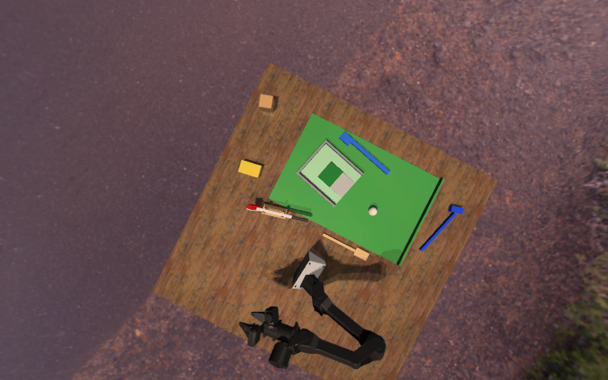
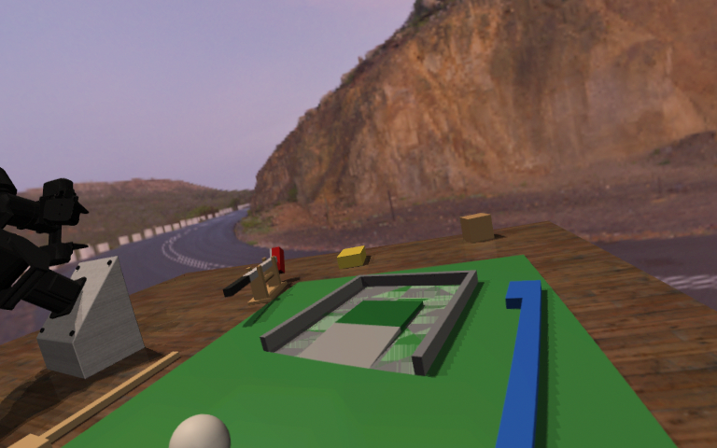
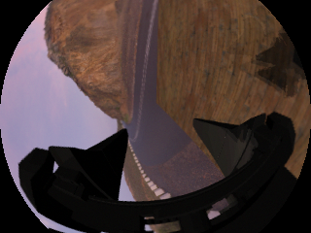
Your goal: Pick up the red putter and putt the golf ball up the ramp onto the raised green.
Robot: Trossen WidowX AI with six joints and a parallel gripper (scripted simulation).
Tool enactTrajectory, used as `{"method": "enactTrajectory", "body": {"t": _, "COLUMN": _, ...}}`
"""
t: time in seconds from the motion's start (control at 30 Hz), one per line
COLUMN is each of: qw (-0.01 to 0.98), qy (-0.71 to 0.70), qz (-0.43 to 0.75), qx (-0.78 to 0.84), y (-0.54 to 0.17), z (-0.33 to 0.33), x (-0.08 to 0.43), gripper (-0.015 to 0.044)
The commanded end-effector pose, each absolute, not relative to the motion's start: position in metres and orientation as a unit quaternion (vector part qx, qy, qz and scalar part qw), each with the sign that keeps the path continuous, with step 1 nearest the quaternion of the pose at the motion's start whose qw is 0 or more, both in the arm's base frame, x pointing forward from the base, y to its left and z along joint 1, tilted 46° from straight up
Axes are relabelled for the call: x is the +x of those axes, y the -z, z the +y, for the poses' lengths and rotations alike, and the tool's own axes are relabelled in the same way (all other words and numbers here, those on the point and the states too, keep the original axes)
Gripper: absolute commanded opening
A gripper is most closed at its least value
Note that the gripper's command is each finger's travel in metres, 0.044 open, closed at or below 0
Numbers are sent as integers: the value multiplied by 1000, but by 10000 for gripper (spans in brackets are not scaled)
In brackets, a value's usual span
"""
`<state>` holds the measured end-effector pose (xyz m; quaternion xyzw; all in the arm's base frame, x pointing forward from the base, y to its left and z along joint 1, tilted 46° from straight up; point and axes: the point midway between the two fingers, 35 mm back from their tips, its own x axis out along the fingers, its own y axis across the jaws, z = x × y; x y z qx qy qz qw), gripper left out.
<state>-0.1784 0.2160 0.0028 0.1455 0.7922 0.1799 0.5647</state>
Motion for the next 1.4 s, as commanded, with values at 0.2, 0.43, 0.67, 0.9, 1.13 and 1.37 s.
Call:
{"method": "enactTrajectory", "body": {"t": 0.2, "qw": 675, "qy": -248, "qz": 694, "qx": 43, "y": 16, "z": 260, "x": -107, "gripper": 440}}
{"method": "enactTrajectory", "body": {"t": 0.43, "qw": 740, "qy": -260, "qz": 617, "qx": -71, "y": 33, "z": 277, "x": -28, "gripper": 440}}
{"method": "enactTrajectory", "body": {"t": 0.67, "qw": 745, "qy": -257, "qz": 573, "qx": -223, "y": 48, "z": 272, "x": 46, "gripper": 440}}
{"method": "enactTrajectory", "body": {"t": 0.9, "qw": 670, "qy": -262, "qz": 567, "qx": -401, "y": 64, "z": 242, "x": 122, "gripper": 440}}
{"method": "enactTrajectory", "body": {"t": 1.13, "qw": 561, "qy": -287, "qz": 585, "qx": -511, "y": 76, "z": 203, "x": 173, "gripper": 440}}
{"method": "enactTrajectory", "body": {"t": 1.37, "qw": 424, "qy": -342, "qz": 609, "qx": -576, "y": 86, "z": 153, "x": 211, "gripper": 440}}
